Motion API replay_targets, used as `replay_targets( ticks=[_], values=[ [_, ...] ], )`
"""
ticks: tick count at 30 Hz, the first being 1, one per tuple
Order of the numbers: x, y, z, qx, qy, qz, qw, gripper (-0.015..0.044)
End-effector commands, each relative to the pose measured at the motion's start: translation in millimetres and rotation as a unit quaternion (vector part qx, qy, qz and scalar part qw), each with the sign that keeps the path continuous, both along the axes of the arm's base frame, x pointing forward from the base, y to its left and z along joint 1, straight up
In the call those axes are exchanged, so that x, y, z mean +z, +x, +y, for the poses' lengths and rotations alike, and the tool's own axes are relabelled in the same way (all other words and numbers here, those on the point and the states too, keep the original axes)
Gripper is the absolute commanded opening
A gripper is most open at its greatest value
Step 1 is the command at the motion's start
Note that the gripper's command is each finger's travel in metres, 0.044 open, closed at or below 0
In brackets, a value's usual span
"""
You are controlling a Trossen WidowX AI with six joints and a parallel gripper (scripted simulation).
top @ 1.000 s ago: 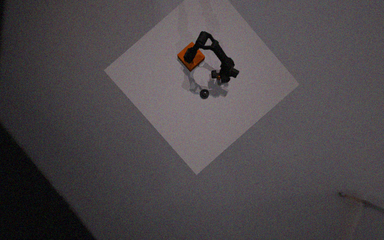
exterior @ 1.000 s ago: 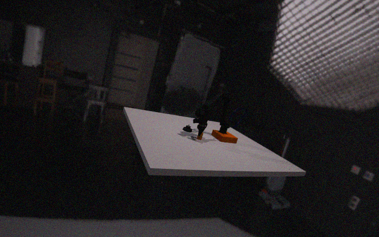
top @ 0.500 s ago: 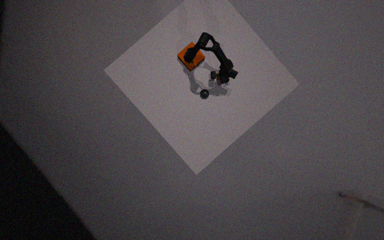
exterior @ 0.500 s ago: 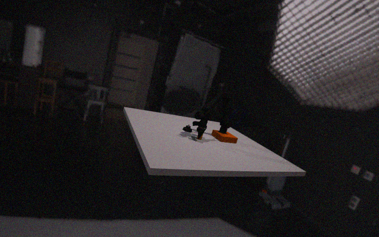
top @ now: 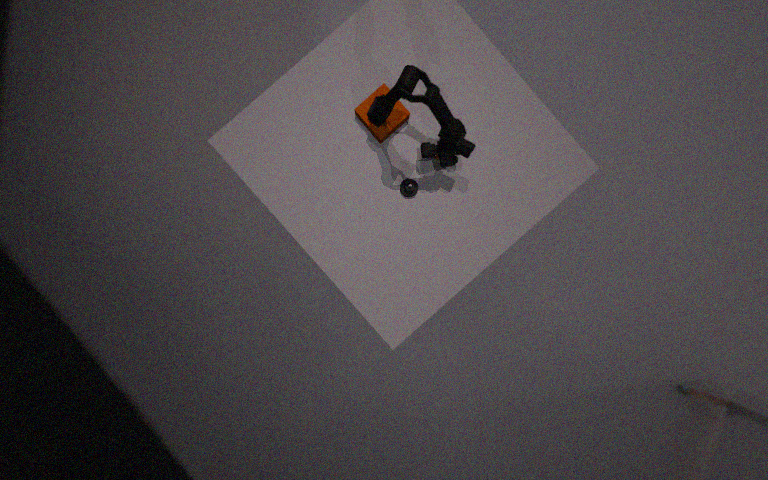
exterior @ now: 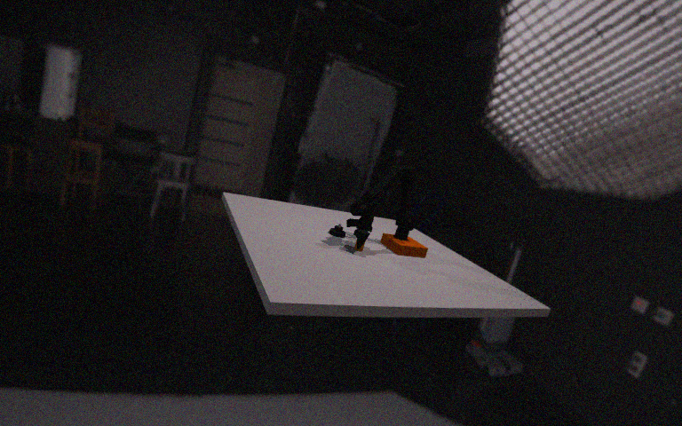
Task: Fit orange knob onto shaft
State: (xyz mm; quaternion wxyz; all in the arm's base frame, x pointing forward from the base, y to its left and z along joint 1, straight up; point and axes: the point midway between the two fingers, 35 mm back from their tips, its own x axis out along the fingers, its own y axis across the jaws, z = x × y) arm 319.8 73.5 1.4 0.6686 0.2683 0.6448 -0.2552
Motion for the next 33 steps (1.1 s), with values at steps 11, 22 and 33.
replay_targets(
  ticks=[11,22,33],
  values=[
    [9,-1,-2,-0.001,-0.005,0.007,1.000,0.0000],
    [81,1,4,-0.001,-0.004,0.006,1.000,0.0000],
    [137,-10,7,0.000,-0.001,0.004,1.000,0.0000]
  ],
)
